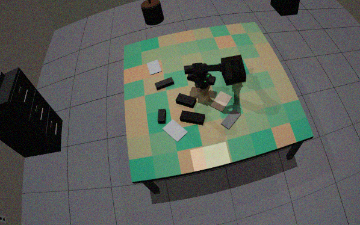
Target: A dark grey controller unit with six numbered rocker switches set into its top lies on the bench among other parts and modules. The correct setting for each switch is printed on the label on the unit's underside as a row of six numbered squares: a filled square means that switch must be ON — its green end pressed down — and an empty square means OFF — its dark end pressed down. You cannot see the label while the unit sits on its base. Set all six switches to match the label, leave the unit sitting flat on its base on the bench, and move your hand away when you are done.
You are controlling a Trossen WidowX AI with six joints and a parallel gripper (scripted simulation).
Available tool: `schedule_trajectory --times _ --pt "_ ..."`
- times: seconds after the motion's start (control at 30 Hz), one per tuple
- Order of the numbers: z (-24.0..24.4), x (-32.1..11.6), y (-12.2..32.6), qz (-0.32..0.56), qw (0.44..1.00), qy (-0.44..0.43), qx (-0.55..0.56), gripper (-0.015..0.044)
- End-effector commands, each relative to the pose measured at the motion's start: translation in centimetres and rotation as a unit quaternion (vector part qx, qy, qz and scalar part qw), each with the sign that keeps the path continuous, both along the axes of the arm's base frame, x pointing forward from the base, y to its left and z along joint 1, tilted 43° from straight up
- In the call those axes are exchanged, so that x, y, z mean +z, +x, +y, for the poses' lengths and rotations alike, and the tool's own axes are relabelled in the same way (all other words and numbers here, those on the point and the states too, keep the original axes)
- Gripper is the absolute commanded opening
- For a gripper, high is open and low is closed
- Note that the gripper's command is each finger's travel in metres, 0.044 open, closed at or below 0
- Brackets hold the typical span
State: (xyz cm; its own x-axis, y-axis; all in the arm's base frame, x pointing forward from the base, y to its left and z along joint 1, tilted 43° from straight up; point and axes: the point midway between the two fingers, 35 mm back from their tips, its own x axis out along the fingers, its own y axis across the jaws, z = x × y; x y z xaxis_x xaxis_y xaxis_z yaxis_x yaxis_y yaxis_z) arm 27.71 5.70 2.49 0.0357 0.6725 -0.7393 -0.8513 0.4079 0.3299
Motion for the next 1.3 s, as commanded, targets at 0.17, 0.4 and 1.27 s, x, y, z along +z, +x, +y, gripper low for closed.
schedule_trajectory --times 0.17,0.4,1.27 --pt "0.5 -0.4 0.0 0.003 1.0 0.004 -0.004 0.0338" --pt "0.9 -0.7 0.1 0.003 1.0 0.004 -0.004 0.0338" --pt "2.1 -2.1 0.1 0.003 1.0 0.005 -0.004 0.0338"
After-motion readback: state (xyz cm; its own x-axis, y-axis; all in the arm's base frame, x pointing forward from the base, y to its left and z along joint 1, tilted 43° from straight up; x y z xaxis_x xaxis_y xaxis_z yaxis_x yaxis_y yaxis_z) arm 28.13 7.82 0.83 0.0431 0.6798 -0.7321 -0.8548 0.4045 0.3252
